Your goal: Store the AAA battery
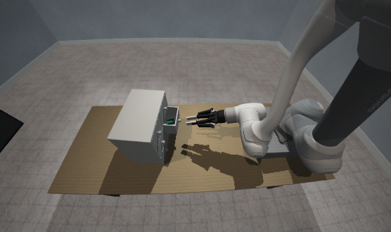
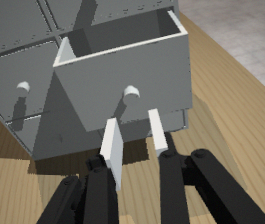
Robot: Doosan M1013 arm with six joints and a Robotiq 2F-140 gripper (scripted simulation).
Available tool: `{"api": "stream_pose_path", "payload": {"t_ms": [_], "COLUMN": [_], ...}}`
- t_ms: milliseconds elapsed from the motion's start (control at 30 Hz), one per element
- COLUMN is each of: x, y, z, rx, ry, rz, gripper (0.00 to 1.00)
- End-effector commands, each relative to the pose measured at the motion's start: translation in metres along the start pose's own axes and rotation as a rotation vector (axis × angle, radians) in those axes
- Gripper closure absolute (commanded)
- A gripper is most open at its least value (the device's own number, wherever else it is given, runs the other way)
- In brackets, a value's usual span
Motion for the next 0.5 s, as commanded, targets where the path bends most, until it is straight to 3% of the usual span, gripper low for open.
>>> {"api": "stream_pose_path", "payload": {"t_ms": [0, 467], "x": [-0.005, -0.054], "y": [0.0, 0.0], "z": [0.0, -0.001], "rx": [0.0, 0.0], "ry": [0.0, 0.0], "rz": [0.0, 0.0], "gripper": [0.8, 0.8]}}
Point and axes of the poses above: the point where the finger pads meet when closed, its own x axis out along the fingers, its own y axis across the jaws, z = x × y, the point moved 8 cm from there along -x, back along the fingers, and after that the axes turned 8 degrees about x, right-handed, at the moved point
